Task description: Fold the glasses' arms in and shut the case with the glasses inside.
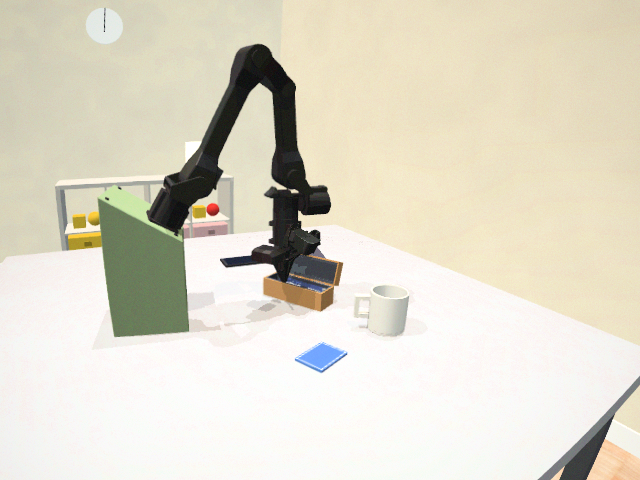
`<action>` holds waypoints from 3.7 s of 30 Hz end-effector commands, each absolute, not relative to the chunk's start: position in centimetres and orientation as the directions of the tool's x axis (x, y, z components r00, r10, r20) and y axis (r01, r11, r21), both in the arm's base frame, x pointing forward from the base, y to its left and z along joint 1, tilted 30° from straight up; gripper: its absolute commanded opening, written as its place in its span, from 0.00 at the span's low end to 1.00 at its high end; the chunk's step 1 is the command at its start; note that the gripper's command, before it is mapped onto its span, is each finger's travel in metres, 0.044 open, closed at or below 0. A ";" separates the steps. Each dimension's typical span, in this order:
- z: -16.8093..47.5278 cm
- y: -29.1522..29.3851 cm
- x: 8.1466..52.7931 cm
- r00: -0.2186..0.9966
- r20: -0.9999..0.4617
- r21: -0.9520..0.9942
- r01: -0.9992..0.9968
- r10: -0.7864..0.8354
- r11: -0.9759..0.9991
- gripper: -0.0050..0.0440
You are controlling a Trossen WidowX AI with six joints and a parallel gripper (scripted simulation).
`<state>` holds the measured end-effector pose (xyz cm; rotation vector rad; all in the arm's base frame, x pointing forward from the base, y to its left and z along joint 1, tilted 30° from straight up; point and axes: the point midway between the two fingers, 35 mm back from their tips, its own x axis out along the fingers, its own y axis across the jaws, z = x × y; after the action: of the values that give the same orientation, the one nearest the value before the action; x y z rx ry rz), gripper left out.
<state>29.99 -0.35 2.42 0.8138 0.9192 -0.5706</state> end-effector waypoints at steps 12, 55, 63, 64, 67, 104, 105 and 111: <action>3.1 -0.7 31.2 0.499 -0.862 0.362 0.731 -0.092 0.578 0.10; 5.2 -2.0 34.6 0.499 -0.862 0.362 0.731 -0.092 0.578 0.10; 5.4 -2.5 34.9 0.499 -0.862 0.362 0.731 -0.092 0.578 0.10; 5.4 -2.6 34.9 0.499 -0.862 0.362 0.731 -0.092 0.578 0.10; 5.5 -2.9 35.0 0.499 -0.862 0.362 0.731 -0.092 0.578 0.10; 4.0 6.5 29.4 0.499 -0.862 0.362 0.731 -0.092 0.578 0.10; 3.8 6.8 29.3 0.499 -0.862 0.362 0.731 -0.092 0.578 0.10; 2.8 8.0 29.0 0.499 -0.862 0.362 0.731 -0.092 0.578 0.10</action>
<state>29.39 7.26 3.78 0.8169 0.9124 -0.5624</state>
